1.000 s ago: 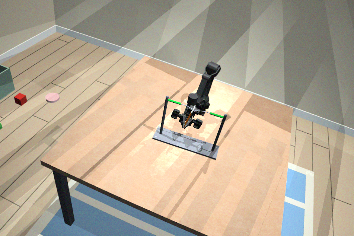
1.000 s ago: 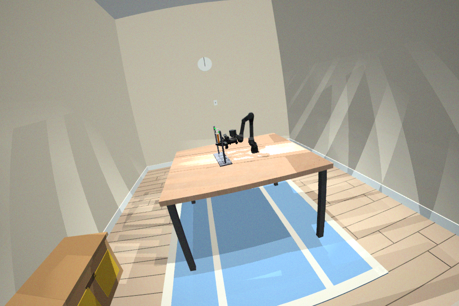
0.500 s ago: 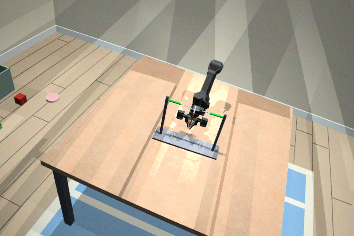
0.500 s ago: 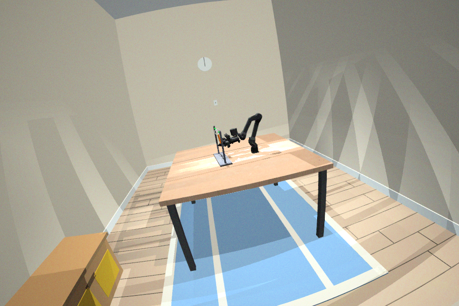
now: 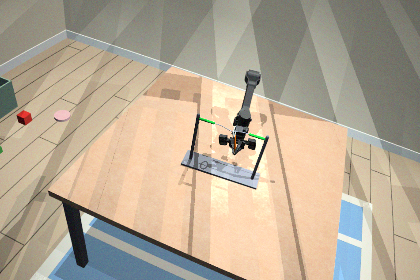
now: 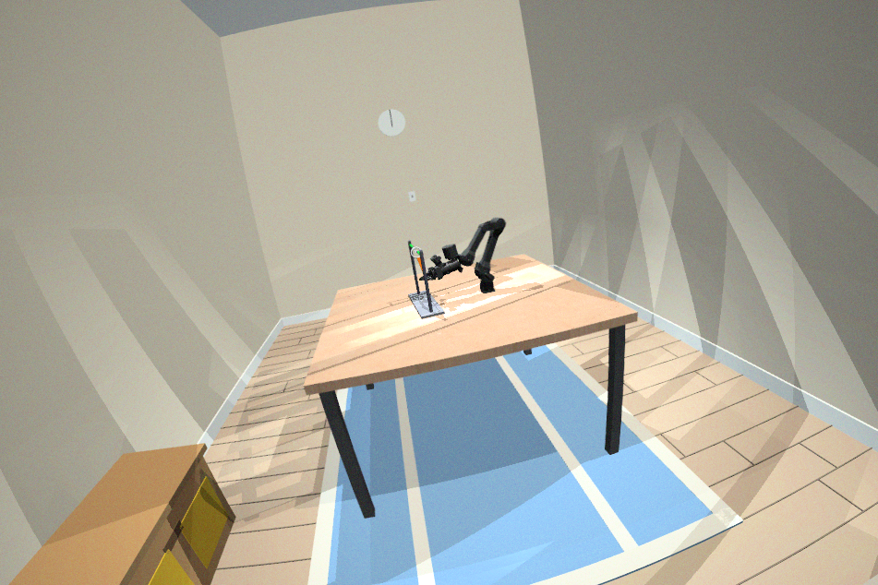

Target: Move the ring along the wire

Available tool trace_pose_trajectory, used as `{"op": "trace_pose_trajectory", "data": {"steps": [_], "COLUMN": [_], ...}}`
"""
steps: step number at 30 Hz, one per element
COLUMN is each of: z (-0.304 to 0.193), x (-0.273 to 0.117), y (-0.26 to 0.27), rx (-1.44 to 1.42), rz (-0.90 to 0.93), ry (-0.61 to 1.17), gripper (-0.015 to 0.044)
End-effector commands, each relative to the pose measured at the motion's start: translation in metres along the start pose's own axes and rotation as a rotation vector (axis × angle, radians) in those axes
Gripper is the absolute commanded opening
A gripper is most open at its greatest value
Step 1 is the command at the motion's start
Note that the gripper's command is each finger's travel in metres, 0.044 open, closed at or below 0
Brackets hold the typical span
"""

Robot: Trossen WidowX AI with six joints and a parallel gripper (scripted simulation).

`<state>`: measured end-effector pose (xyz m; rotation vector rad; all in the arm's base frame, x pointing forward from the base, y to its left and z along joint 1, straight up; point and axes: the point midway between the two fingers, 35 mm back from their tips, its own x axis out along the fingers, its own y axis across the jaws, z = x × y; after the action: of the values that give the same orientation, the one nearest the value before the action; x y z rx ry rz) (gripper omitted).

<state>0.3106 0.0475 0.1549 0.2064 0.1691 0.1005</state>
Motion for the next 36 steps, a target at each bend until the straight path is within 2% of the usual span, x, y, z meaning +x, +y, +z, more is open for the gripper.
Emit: {"op": "trace_pose_trajectory", "data": {"steps": [1, 16, 36], "z": [0.003, 0.005, 0.006], "x": [0.000, 0.000, 0.000], "y": [0.010, 0.031, 0.033], "rx": [0.045, 0.091, -0.050], "rz": [0.002, 0.007, 0.001], "ry": [-0.008, -0.009, -0.006], "gripper": [-0.0150, -0.0150, -0.0150]}}
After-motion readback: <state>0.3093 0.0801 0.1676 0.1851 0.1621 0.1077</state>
